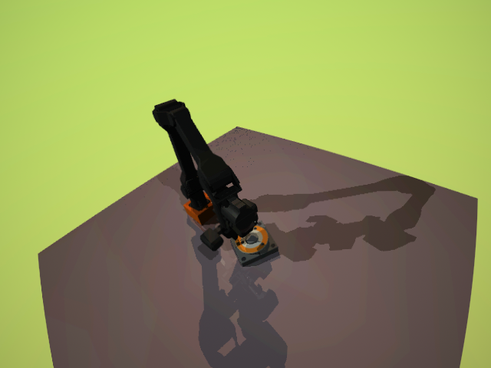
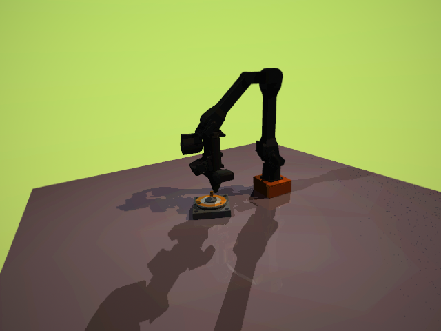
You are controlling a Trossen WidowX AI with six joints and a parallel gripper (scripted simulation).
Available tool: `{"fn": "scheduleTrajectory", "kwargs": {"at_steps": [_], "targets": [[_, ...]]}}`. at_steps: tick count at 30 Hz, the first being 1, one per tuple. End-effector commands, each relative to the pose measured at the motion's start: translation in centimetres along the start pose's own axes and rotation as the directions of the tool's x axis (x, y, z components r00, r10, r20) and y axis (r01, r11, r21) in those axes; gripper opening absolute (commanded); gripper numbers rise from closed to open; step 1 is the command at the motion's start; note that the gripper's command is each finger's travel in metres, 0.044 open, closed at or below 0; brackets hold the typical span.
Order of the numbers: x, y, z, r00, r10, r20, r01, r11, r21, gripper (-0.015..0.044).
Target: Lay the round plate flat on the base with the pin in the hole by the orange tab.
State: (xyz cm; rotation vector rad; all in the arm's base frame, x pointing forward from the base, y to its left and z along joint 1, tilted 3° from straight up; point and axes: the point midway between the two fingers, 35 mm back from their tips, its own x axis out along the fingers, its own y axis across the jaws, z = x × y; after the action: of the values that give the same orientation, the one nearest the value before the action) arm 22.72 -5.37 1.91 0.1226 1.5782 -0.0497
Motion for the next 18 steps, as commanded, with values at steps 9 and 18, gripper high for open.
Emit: {"fn": "scheduleTrajectory", "kwargs": {"at_steps": [9,18], "targets": [[0.0,-1.2,1.5,1.000,-0.006,-0.003,0.006,1.000,0.000,0.0000],[-0.1,-1.5,2.6,1.000,-0.006,-0.002,0.006,1.000,0.000,0.0000]]}}
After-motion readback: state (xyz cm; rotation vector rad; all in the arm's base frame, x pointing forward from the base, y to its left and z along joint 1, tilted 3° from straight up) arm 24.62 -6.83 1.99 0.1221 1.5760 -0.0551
